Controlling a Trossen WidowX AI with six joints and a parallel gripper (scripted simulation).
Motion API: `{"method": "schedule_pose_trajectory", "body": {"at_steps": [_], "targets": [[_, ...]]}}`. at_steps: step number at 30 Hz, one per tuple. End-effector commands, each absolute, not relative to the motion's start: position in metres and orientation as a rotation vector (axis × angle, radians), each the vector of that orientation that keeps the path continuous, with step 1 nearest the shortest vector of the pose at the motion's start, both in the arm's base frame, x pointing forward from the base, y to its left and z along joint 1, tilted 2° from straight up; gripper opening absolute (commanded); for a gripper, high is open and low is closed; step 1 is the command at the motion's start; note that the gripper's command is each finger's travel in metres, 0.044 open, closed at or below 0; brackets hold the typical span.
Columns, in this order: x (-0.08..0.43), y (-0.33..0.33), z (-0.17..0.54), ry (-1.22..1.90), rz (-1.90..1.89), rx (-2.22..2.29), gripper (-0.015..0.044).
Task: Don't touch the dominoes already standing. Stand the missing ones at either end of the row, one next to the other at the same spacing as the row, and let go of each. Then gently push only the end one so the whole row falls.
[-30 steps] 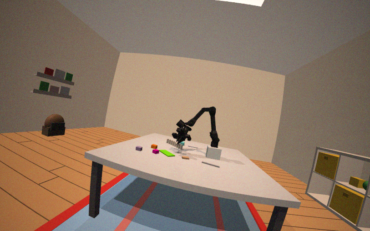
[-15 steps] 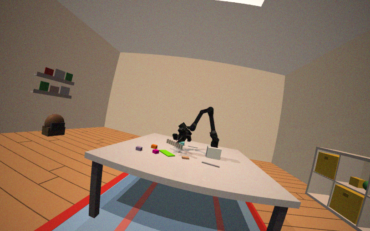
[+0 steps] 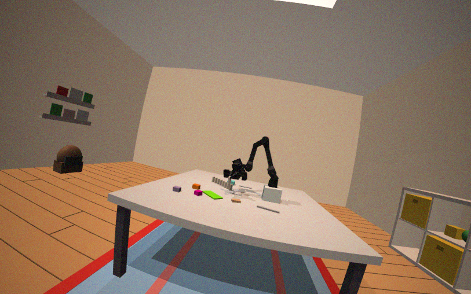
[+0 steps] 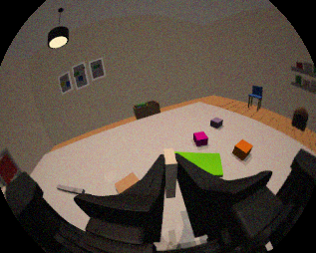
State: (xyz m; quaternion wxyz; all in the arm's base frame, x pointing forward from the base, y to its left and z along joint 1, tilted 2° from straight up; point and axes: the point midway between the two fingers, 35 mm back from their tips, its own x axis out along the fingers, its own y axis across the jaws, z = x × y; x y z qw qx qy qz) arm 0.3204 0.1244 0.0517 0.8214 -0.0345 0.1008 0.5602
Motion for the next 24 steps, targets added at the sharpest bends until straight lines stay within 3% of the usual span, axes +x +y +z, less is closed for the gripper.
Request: {"method": "schedule_pose_trajectory", "body": {"at_steps": [1, 14, 24], "targets": [[0.31, 0.118, 0.054, 0.164, 1.216, -0.054, 0.003], [0.26, 0.105, 0.068, -0.018, 1.346, -0.049, 0.003], [0.257, 0.104, 0.068, -0.026, 1.353, -0.051, 0.003]]}}
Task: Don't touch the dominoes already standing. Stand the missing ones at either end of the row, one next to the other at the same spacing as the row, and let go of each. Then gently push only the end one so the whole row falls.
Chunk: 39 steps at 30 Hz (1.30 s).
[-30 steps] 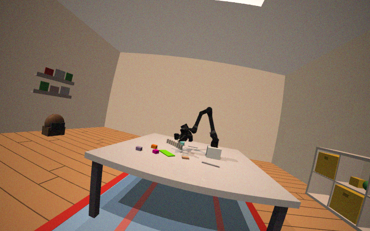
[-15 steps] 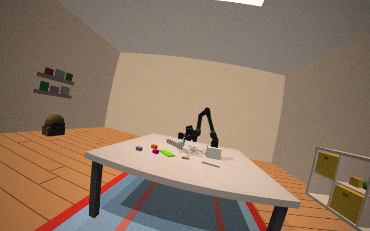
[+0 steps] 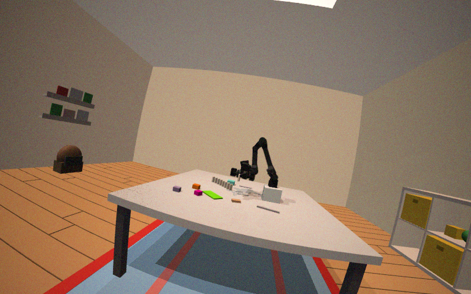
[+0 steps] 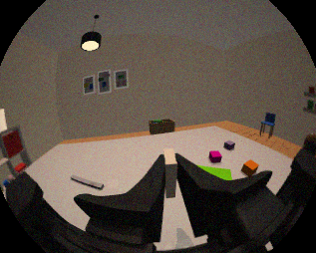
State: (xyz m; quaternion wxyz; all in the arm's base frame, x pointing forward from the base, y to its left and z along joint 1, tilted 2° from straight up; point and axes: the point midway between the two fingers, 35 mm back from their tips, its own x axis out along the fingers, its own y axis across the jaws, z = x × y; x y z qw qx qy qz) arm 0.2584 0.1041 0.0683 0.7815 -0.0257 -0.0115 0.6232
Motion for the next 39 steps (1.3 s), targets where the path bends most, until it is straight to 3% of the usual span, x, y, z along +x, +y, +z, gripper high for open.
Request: {"method": "schedule_pose_trajectory", "body": {"at_steps": [1, 39], "targets": [[0.257, 0.104, 0.068, -0.026, 1.353, -0.051, 0.003], [0.268, 0.106, -0.009, -0.056, 1.359, -0.105, 0.003]]}}
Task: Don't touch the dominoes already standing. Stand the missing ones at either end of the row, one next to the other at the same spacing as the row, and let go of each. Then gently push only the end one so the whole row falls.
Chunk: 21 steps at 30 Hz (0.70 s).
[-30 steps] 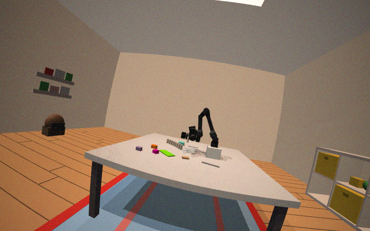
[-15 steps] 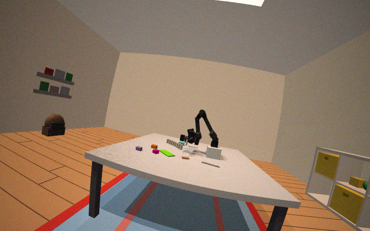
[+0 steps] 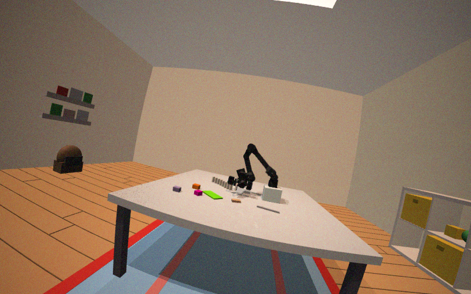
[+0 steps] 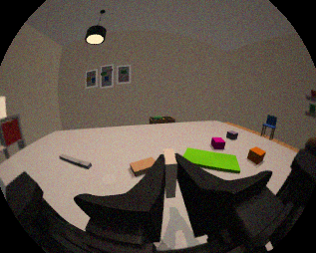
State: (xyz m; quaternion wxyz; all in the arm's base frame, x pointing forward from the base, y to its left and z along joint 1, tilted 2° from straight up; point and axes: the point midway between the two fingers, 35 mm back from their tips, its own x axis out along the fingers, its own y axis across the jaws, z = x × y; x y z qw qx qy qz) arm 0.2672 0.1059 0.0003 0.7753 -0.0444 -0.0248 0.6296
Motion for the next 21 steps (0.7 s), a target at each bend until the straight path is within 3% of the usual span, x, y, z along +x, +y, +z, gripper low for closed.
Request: {"method": "schedule_pose_trajectory", "body": {"at_steps": [1, 21], "targets": [[0.267, 0.106, -0.012, -0.057, 1.359, -0.107, 0.003], [0.263, 0.108, -0.042, -0.068, 1.362, -0.127, 0.003]]}}
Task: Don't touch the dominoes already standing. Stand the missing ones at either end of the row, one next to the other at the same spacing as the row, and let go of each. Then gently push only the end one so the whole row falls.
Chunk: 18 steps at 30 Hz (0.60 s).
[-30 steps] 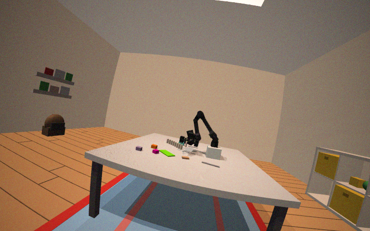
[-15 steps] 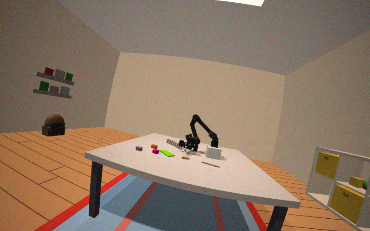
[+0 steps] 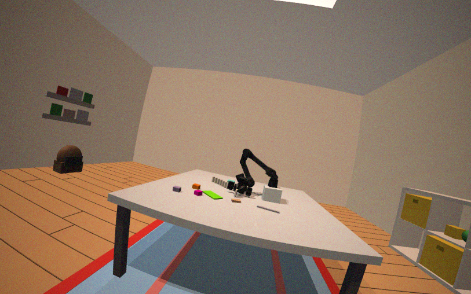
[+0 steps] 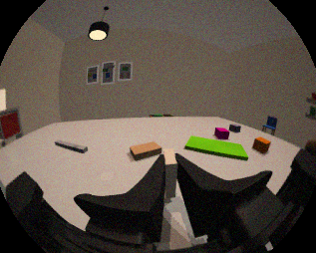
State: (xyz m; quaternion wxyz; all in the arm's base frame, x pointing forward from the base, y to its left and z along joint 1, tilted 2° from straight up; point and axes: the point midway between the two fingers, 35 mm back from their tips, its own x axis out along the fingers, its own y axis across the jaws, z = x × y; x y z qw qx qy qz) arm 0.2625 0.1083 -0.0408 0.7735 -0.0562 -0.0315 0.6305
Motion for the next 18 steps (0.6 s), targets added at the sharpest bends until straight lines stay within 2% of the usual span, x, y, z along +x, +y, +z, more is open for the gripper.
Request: {"method": "schedule_pose_trajectory", "body": {"at_steps": [1, 2, 18], "targets": [[0.2628, 0.1083, -0.0422, -0.068, 1.362, -0.127, 0.003], [0.2628, 0.1083, -0.0422, -0.068, 1.362, -0.127, 0.003], [0.2629, 0.1083, -0.0408, -0.068, 1.362, -0.127, 0.044]]}}
